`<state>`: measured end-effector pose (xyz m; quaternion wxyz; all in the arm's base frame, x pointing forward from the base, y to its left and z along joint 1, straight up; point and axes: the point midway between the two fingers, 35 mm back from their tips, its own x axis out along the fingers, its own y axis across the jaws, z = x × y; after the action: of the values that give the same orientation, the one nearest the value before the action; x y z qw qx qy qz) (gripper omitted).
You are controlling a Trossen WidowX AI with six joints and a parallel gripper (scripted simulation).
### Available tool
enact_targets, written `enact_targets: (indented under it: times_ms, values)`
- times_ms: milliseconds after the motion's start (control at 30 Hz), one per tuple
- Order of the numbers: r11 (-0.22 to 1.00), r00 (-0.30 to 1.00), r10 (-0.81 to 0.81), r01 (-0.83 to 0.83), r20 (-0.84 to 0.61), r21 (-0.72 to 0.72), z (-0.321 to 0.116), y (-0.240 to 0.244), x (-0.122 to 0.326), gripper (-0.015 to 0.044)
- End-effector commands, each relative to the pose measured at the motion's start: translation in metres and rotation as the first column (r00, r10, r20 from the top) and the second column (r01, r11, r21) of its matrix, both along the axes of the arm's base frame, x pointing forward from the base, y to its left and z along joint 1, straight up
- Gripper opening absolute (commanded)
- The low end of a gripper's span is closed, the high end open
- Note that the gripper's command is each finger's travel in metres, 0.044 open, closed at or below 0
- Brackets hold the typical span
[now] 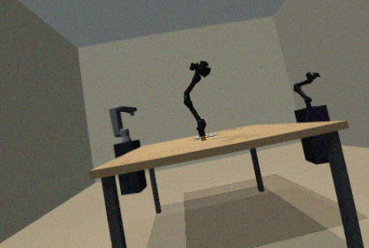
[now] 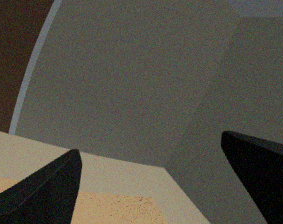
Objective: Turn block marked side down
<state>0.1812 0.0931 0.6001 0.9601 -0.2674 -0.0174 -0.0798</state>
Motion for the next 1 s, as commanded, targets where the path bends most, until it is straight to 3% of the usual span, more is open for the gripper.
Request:
enact_targets:
  times_ms: [0, 300, 400, 667, 967]
  values:
    - [1.000, 1.000, 0.000, 0.000, 0.000, -0.003, 0.000, 0.001, 0.001, 0.0426]
    - [0.966, 0.998, 0.037, -0.046, -0.042, -0.253, -0.040, 0.058, 0.054, 0.0440]
    - [0.960, 0.993, 0.084, -0.102, -0.079, -0.262, -0.058, 0.073, 0.073, 0.0440]
    - [0.929, 0.932, 0.068, -0.190, -0.357, -0.318, -0.159, 0.088, 0.154, 0.0440]
    - [0.963, 0.701, 0.008, -0.196, -0.713, -0.182, -0.290, 0.045, 0.211, 0.0440]
